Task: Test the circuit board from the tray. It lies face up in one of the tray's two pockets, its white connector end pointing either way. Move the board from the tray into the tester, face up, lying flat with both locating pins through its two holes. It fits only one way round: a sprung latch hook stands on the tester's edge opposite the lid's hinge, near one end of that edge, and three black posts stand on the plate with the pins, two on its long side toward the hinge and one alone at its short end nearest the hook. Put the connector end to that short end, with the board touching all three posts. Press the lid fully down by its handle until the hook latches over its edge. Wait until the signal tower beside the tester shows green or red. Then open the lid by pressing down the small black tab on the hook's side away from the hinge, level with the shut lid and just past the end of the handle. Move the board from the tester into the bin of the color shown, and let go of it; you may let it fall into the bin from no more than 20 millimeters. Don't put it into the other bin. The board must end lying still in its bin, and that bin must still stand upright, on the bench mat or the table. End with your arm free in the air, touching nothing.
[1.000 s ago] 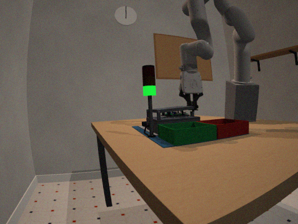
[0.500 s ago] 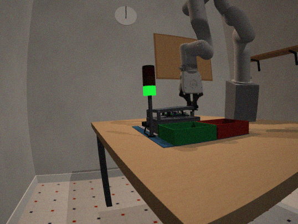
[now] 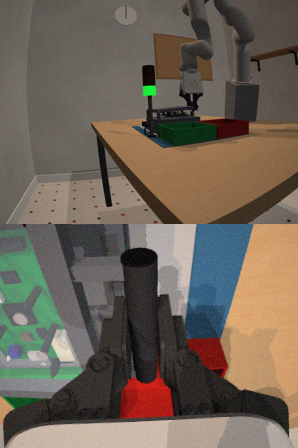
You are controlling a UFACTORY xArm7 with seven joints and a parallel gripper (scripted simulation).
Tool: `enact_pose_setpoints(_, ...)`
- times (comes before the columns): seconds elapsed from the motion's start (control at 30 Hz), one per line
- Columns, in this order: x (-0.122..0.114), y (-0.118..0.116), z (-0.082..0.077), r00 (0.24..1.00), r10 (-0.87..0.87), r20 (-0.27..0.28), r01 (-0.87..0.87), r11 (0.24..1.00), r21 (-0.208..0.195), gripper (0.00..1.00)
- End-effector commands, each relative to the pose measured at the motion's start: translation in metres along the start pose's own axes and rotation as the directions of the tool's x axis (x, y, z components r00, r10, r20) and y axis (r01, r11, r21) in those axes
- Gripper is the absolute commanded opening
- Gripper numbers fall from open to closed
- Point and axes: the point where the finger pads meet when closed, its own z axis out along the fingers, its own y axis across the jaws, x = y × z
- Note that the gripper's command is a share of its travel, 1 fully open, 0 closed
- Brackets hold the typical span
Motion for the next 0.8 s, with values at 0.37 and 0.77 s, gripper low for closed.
enact_pose_setpoints(0.37, 0.0, -0.002, -0.005, 1.0, 0.0, -0.001, 0.0, 1.0, 0.003, 0.0)
enact_pose_setpoints(0.77, 0.0, -0.002, -0.013, 1.0, 0.0, -0.001, 0.0, 1.0, 0.003, 0.0)
